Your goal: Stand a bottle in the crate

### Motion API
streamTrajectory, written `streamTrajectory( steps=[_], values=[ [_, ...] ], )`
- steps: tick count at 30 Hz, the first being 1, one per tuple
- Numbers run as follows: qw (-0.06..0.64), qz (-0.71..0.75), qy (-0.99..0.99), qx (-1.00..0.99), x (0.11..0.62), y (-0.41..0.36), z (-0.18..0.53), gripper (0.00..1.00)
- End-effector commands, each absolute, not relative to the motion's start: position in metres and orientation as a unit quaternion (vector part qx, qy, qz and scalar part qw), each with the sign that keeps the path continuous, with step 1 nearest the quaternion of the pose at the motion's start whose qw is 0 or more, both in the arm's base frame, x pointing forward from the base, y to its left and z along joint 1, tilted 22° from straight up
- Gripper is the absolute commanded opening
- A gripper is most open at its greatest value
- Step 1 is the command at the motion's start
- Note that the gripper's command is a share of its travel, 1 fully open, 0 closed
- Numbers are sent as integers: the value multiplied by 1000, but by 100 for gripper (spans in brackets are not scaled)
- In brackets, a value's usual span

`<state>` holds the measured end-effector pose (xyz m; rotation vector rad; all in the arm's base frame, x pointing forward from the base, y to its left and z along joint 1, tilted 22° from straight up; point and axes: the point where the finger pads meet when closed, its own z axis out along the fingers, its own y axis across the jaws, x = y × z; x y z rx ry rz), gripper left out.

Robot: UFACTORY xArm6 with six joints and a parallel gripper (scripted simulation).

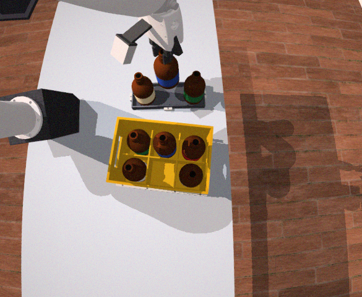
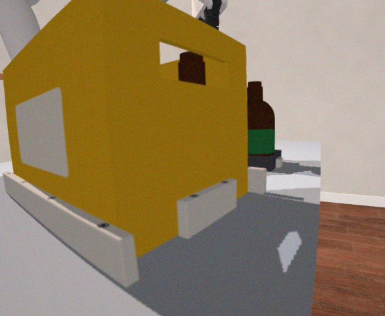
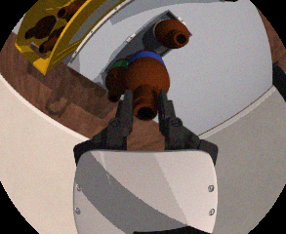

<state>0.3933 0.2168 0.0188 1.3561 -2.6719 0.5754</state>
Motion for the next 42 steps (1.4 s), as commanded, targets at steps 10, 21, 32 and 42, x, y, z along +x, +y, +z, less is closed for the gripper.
streamTrajectory(
  steps=[10,21,32,42],
  values=[
    [43,188,-875,444,394,222,30,0],
    [43,188,-875,444,393,223,33,0],
    [43,188,-875,444,393,223,33,0],
    [43,188,-875,444,393,223,33,0]
  ],
)
